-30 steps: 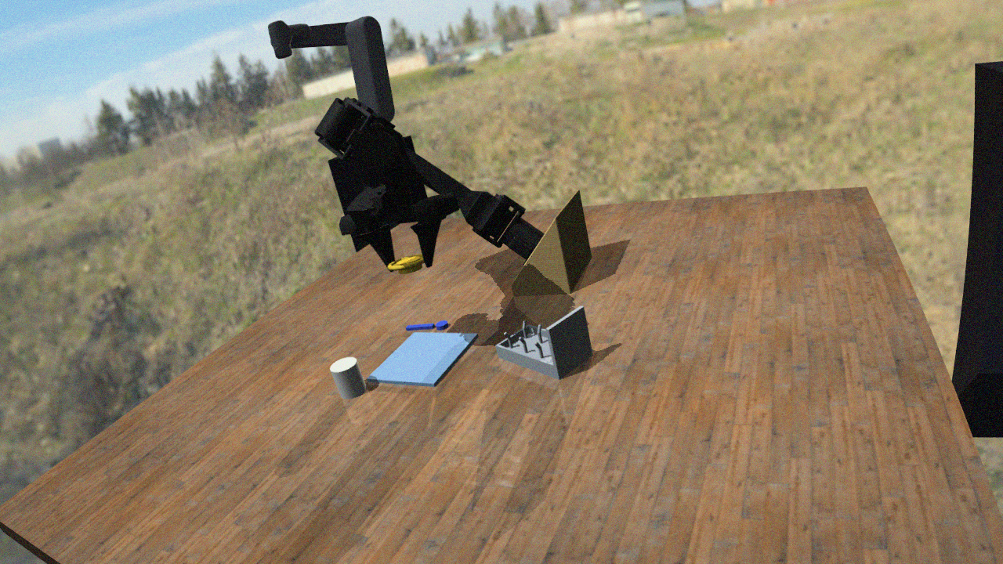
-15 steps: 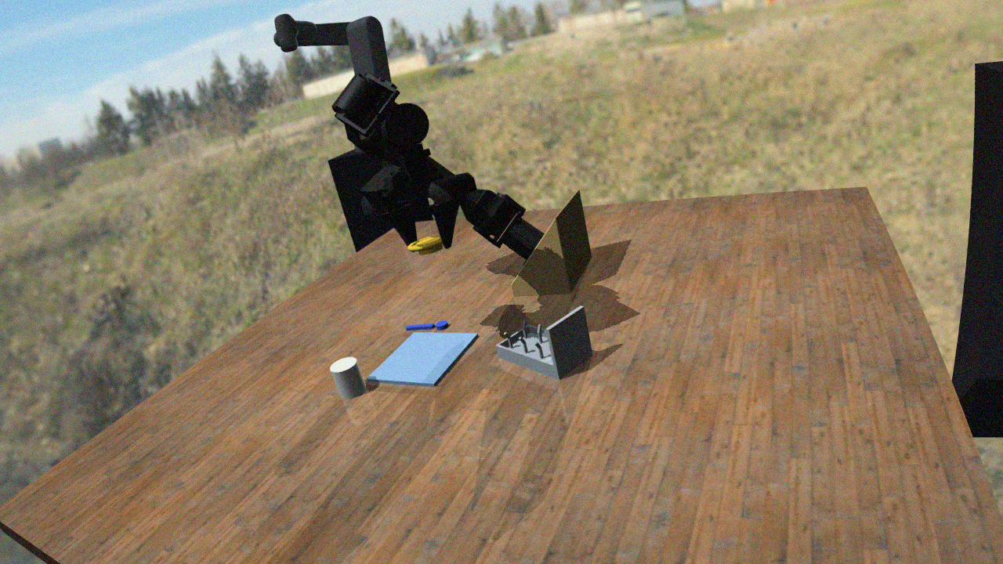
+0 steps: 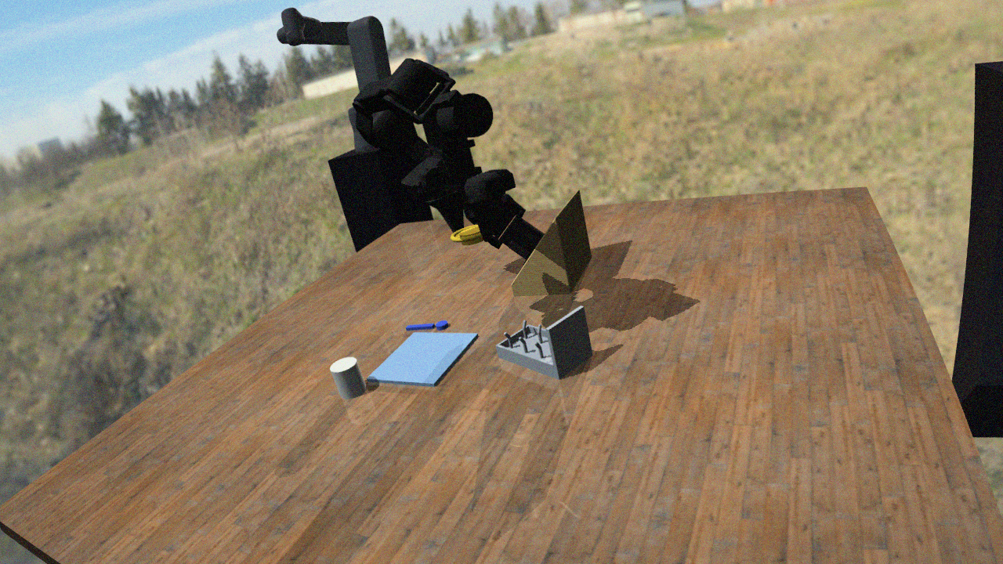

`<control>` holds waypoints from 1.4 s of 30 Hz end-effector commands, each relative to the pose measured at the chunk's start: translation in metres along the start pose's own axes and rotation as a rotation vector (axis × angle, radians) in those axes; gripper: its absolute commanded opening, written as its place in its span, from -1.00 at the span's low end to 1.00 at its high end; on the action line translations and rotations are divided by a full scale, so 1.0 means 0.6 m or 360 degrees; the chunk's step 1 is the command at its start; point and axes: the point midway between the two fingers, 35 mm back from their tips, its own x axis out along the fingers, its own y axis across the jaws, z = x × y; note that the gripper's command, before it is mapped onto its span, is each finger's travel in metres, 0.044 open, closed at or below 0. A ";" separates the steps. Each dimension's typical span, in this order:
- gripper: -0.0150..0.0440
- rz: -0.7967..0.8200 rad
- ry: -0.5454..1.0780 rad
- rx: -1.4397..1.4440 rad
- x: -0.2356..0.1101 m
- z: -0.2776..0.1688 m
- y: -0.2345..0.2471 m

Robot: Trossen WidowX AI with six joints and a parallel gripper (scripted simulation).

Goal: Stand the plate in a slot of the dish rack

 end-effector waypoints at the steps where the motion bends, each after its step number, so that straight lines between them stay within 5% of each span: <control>1: -0.49 -0.0002 0.0024 0.0008 0.003 -0.006 0.002; 23: -0.49 0.0409 0.0512 -0.0575 0.098 -0.028 0.012; 42: -0.49 0.1009 0.0582 -0.1021 0.154 -0.038 0.025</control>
